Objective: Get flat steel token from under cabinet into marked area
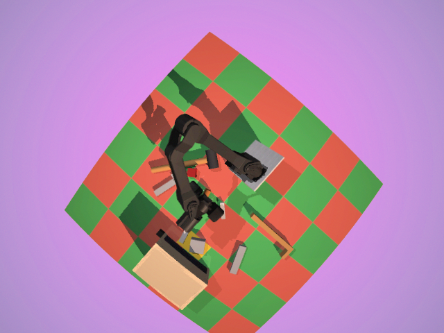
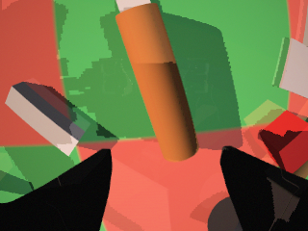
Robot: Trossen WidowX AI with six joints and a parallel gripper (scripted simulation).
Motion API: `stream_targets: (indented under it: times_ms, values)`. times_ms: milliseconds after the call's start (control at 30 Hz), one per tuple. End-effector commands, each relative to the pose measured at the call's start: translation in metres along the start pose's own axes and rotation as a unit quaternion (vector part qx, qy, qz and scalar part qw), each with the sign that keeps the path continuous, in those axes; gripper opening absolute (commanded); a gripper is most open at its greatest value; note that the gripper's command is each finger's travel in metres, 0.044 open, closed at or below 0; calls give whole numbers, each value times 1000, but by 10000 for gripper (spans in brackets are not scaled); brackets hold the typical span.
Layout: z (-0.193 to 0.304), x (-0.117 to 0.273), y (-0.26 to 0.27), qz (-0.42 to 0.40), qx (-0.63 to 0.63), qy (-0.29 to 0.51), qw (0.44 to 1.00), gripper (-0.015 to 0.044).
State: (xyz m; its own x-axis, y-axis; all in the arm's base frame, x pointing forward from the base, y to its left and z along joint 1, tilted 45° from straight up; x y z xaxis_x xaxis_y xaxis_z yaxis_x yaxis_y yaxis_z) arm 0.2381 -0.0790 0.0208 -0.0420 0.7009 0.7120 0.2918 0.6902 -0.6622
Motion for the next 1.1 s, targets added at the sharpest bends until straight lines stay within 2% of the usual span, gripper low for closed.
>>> stream_targets:
  times_ms: [0,1067]
  values:
    - [0,0,0,2,20,-1,1000,270]
    - [-1,-6,-1,2,139,0,990,270]
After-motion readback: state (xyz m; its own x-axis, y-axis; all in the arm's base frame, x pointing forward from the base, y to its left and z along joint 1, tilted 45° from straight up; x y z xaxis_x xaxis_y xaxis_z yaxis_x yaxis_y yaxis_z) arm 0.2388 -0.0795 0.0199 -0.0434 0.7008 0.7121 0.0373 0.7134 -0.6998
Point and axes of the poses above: the point midway between the two fingers, 35 mm back from their tips, its own x axis back along the fingers, its own y axis across the jaws, z = x × y, the point moved 1 cm from there along x, back along the fingers, and after that the axes turned 15 degrees about -x, right-handed, at the moved point
